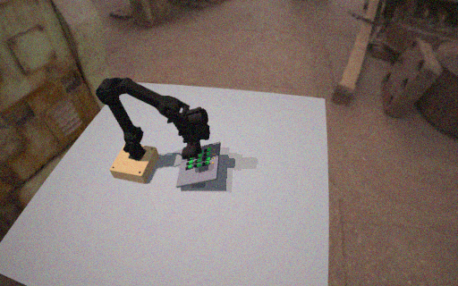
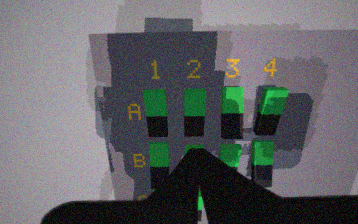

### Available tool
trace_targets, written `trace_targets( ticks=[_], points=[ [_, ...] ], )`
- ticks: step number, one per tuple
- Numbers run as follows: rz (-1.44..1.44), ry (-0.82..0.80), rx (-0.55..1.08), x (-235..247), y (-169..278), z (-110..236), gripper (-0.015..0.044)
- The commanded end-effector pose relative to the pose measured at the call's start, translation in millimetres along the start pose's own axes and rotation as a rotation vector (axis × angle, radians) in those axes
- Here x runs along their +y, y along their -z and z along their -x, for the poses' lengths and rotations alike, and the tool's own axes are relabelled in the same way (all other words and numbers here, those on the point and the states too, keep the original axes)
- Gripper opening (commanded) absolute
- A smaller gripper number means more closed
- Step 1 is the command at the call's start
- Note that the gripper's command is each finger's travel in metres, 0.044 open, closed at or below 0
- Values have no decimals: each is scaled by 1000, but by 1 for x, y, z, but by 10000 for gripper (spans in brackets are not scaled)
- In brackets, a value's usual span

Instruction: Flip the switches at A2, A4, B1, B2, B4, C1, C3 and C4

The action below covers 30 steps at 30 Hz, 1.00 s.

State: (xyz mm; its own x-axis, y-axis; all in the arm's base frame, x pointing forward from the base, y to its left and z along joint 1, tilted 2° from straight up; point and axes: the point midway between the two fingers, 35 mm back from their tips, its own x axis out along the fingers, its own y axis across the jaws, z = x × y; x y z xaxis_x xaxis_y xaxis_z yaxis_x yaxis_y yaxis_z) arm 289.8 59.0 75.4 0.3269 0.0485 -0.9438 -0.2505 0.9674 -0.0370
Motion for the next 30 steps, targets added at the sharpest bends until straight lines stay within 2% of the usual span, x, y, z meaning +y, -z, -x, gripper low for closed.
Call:
trace_targets(
  ticks=[1,6,11,15,19,30],
  points=[
    [-3,0,-25,0,-8,44,0],
    [-3,0,-24,-2,-9,47,0],
    [-1,5,-26,-49,-26,48,0],
    [-1,5,-26,-51,-26,48,0],
    [-1,5,-3,-52,-28,16,0],
    [-1,5,-1,-52,-28,2,0]
  ],
)
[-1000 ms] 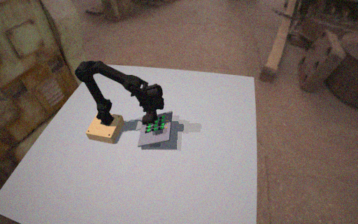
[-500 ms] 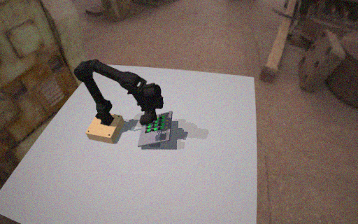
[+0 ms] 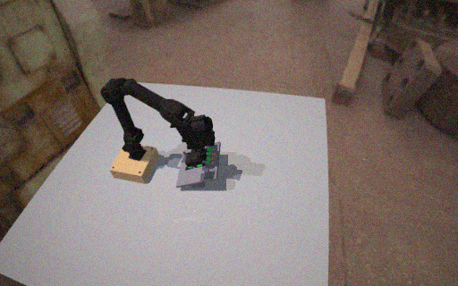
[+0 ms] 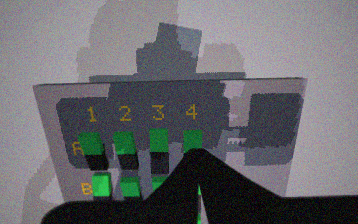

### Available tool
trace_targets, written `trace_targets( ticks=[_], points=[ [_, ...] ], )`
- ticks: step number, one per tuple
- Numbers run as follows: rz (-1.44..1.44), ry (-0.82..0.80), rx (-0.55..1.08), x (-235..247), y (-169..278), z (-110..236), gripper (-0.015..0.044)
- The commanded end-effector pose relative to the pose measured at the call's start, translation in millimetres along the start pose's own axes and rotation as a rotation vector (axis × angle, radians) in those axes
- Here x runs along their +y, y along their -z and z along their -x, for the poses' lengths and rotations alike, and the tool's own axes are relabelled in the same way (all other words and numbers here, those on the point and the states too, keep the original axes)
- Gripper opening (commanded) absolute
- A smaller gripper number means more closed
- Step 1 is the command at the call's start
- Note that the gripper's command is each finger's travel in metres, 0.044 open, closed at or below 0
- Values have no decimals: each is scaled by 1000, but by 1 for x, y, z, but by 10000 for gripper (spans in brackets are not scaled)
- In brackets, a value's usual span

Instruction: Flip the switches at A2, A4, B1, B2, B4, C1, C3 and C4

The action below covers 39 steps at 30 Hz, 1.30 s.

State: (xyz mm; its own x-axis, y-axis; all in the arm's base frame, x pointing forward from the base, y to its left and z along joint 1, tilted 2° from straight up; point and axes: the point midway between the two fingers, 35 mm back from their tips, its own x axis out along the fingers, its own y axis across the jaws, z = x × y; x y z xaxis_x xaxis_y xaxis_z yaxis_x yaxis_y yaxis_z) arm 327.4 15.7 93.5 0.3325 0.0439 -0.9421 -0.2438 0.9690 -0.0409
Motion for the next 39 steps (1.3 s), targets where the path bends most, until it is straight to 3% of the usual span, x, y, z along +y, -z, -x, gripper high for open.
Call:
trace_targets(
  ticks=[1,39],
  points=[
    [4,-1,3,0,1,-6,0],
    [4,-1,3,0,1,-19,0]
  ],
)
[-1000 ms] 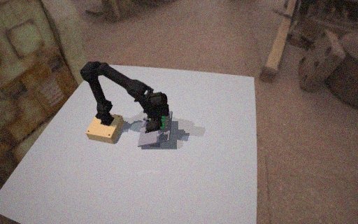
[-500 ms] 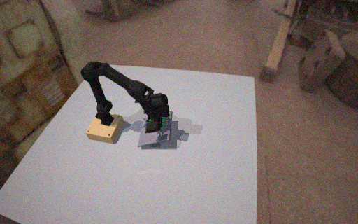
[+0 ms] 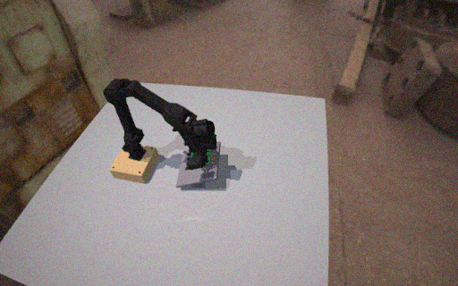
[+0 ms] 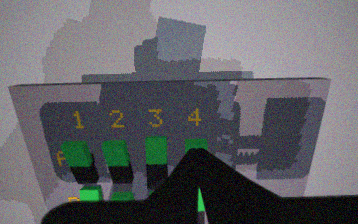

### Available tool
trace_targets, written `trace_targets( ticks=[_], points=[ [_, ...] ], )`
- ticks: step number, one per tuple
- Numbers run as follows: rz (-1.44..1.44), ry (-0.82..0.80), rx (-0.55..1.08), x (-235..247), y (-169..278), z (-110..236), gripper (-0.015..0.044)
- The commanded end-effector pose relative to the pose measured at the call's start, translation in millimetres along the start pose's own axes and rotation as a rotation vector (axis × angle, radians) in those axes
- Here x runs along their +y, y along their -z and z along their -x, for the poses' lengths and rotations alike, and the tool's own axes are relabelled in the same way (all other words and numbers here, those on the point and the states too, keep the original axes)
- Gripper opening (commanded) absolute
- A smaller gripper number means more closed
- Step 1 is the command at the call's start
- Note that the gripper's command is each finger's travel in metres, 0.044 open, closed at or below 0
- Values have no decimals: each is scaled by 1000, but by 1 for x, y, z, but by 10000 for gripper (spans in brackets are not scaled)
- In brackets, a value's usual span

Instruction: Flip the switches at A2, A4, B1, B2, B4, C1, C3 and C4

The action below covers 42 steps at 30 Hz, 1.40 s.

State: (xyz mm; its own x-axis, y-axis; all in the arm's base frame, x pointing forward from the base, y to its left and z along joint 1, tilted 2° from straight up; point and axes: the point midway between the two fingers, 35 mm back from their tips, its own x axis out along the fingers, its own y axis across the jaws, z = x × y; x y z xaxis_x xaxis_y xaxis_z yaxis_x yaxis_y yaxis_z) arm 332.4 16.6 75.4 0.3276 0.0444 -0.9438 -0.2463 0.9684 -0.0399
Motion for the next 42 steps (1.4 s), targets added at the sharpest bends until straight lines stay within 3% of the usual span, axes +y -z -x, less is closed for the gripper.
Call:
trace_targets(
  ticks=[1,35,42],
  points=[
    [2,1,-2,0,0,-1,0],
    [2,1,-2,0,0,-5,0],
    [2,1,-26,0,2,59,0]
  ],
)
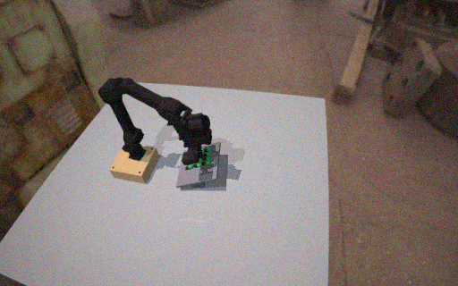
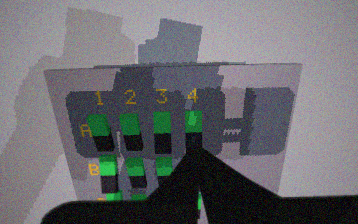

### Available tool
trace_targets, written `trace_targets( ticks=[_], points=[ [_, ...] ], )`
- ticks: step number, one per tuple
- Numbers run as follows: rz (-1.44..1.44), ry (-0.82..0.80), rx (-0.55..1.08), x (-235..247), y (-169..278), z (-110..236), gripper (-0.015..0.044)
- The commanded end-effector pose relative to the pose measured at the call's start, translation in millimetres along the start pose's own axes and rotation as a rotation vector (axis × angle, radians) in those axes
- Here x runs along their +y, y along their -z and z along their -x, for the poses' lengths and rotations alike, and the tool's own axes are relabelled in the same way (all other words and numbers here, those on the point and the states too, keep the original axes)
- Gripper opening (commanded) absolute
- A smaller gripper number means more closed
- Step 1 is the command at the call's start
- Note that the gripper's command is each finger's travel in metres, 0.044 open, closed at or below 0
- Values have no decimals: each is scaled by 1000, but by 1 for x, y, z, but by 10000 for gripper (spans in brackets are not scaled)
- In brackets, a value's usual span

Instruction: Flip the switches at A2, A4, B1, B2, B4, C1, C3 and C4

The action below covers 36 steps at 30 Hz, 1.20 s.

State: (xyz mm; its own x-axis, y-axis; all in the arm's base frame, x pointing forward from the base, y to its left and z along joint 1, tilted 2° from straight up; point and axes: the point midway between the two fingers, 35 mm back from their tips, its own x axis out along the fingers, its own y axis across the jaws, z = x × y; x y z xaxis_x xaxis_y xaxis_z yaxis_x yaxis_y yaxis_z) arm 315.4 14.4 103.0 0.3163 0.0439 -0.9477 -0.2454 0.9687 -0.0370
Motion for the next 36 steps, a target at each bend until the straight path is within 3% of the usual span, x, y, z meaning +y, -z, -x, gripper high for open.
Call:
trace_targets(
  ticks=[1,5,12,16,20,36],
  points=[
    [4,3,-38,-1,-5,28,0],
    [4,2,-36,8,0,28,0],
    [1,-5,-33,75,53,25,0],
    [1,-5,-35,76,54,22,0],
    [1,-5,-59,76,54,-10,0],
    [1,-5,-60,76,54,-28,0]
  ],
)
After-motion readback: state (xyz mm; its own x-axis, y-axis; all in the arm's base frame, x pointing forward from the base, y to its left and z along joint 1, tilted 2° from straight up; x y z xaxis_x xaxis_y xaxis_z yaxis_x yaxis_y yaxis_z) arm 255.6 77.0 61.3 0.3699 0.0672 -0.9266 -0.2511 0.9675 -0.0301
